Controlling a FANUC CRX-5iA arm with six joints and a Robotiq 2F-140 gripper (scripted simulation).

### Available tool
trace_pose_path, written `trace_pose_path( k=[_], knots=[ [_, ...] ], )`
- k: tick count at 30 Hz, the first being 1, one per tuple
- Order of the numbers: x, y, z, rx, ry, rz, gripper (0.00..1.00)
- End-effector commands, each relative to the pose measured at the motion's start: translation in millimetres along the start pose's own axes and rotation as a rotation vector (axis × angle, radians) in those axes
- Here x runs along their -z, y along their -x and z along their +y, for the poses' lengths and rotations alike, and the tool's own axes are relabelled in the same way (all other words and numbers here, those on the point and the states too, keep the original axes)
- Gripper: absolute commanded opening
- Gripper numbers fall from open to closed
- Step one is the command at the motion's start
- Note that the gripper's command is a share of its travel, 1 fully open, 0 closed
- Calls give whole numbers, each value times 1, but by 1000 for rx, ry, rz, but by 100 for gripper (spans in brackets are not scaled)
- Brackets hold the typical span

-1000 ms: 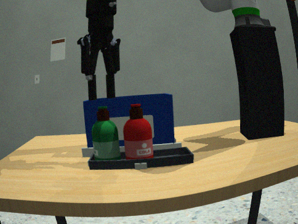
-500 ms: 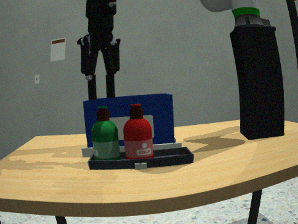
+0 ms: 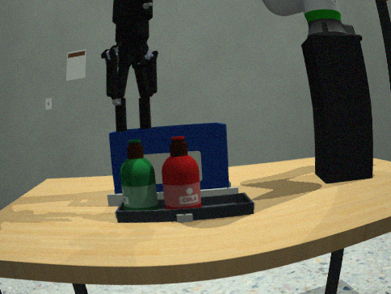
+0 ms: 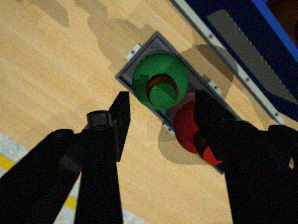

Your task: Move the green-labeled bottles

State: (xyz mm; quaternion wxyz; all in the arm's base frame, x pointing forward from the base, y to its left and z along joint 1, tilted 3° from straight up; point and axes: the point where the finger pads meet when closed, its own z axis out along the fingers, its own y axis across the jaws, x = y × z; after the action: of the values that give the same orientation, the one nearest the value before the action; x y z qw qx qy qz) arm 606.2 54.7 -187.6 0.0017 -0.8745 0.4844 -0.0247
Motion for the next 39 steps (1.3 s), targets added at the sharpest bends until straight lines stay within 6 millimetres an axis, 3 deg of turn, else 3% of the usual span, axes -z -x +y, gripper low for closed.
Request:
trace_pose_path(
  k=[1, 24, 39],
  knots=[
    [1, 0, -1, 0, -2, 1, 44],
    [0, 0, -1, 0, -2, 1, 44],
    [-14, 0, -1, 0, -2, 1, 44]
  ],
)
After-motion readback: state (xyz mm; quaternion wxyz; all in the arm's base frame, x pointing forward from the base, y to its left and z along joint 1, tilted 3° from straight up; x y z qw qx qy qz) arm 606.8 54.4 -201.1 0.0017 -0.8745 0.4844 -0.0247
